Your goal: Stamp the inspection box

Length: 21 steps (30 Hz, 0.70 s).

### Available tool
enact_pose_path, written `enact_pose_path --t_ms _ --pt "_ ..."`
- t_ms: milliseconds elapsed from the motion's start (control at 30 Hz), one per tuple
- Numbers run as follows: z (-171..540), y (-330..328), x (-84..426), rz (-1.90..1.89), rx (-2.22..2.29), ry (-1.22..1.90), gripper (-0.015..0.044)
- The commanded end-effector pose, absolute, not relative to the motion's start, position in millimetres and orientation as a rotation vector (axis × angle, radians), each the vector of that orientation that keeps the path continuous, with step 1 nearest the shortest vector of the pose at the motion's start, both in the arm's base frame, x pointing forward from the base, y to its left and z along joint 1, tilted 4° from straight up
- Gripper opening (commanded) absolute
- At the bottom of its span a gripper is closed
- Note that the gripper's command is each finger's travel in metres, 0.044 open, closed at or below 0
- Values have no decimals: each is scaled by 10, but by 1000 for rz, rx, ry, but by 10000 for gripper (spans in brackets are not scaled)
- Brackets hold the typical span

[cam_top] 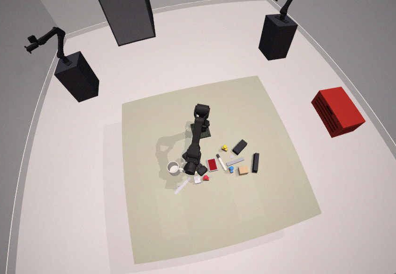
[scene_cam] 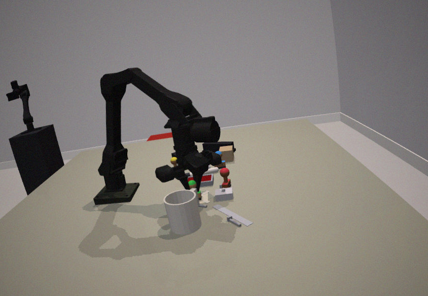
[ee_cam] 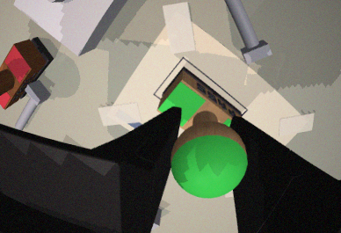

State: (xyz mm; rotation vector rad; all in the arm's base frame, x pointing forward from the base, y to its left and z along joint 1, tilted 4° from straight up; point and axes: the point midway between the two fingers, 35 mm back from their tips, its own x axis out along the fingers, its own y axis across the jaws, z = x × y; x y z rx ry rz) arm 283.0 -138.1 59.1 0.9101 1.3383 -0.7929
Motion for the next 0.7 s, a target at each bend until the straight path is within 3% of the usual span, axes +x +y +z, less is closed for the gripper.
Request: enact_pose_path --t_ms 0,667 --pt "613 -1382 2835 -794 915 1335 0" --pt "763 -1391 2830 -794 915 1335 0"
